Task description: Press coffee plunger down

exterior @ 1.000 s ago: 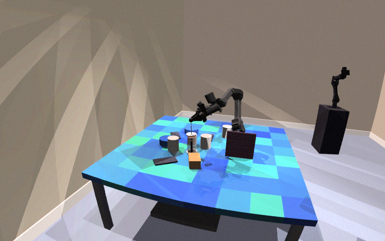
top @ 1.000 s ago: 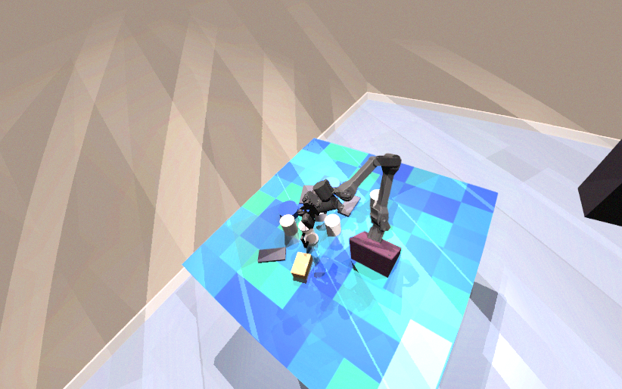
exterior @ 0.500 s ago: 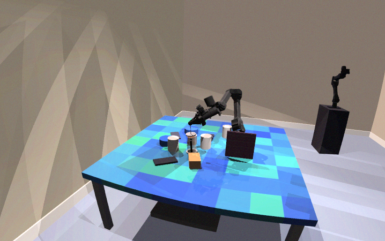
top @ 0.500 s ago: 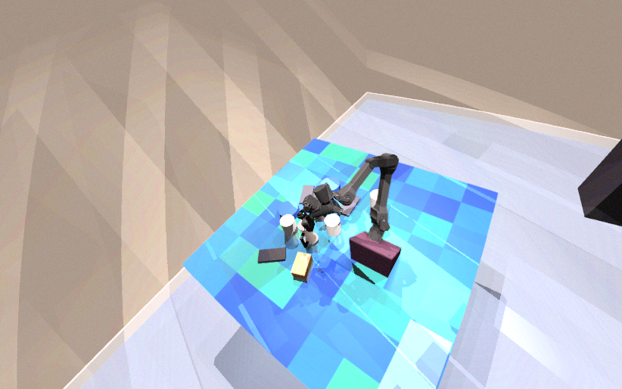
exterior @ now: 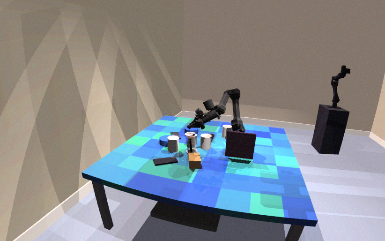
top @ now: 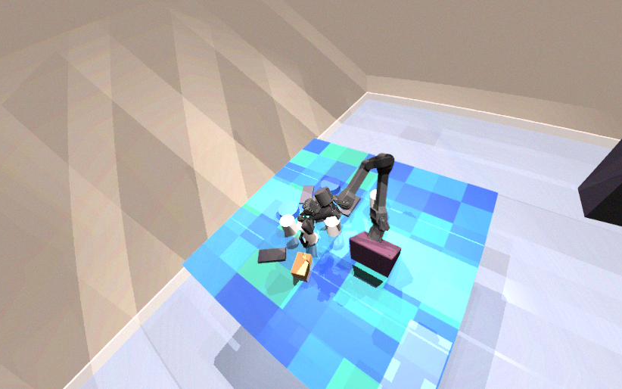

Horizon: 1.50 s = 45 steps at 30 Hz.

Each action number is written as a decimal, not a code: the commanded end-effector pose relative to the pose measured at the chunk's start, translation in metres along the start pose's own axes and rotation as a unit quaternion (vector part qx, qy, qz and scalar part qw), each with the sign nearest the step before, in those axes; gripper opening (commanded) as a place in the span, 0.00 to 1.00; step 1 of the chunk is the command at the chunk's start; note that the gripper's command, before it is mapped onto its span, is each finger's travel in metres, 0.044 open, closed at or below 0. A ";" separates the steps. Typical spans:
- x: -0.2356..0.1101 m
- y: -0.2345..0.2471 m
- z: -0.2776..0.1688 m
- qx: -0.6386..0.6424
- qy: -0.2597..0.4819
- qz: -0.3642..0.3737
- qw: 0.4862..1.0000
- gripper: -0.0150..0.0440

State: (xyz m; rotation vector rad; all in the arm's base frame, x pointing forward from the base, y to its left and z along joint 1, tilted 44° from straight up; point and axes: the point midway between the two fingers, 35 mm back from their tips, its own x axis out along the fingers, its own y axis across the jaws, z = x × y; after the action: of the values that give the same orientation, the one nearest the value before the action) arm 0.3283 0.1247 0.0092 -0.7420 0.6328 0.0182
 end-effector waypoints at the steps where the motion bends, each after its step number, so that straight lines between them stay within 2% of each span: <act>1: 0.009 -0.001 -0.023 -0.014 0.025 0.001 1.000 0.45; 45: 0.014 0.002 -0.014 -0.011 0.017 0.001 1.000 0.45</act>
State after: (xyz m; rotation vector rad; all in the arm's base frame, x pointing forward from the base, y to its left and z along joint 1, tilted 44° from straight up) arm 0.3320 0.1148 -0.0075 -0.7639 0.6656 0.0134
